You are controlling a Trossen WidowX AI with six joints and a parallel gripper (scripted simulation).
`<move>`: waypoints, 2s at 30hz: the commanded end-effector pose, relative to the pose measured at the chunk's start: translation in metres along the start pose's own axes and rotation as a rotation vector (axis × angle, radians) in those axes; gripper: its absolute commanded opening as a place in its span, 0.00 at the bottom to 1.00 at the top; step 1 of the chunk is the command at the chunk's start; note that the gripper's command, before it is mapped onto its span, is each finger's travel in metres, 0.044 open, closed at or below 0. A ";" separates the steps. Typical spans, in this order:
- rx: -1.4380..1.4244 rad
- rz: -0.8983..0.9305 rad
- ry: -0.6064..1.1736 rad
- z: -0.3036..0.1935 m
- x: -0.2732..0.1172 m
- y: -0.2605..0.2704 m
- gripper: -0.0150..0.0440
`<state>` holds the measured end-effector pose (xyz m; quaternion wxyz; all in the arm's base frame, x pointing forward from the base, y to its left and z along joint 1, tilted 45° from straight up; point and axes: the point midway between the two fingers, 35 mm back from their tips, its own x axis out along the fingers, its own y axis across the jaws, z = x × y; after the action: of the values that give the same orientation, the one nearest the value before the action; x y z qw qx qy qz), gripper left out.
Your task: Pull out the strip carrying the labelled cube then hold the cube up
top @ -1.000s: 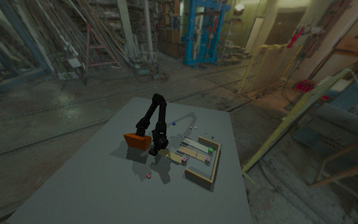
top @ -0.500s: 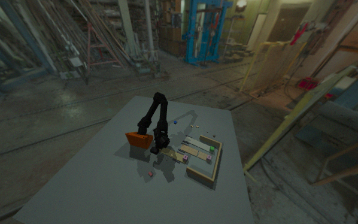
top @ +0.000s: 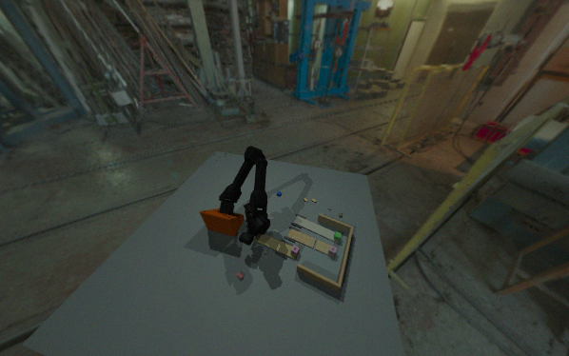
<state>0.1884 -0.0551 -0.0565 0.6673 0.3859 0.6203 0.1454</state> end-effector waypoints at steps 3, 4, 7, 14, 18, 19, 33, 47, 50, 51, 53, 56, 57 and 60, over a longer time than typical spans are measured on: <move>0.004 0.000 0.032 0.003 -0.038 -0.001 0.25; 0.005 0.001 0.034 0.003 -0.040 -0.001 0.25; 0.005 0.001 0.034 0.003 -0.040 -0.001 0.25; 0.086 -0.001 0.032 0.035 -0.041 -0.001 0.57; 0.085 -0.001 0.032 0.053 -0.043 -0.001 0.74; 0.085 -0.001 0.031 0.057 -0.044 -0.001 0.79; 0.082 -0.001 0.029 0.117 -0.052 -0.001 1.00; 0.080 -0.001 0.026 0.177 -0.058 0.000 1.00; 0.079 -0.001 0.026 0.190 -0.059 0.001 1.00; 0.079 -0.001 0.026 0.194 -0.059 0.001 1.00; 0.079 0.000 0.025 0.203 -0.059 0.002 1.00; 0.078 0.000 0.025 0.216 -0.058 0.003 1.00; 0.078 0.000 0.024 0.220 -0.057 0.004 1.00; 0.078 0.000 0.024 0.224 -0.056 0.004 0.96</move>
<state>0.3848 -0.1669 -0.0256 0.6502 0.4051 0.6304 0.1250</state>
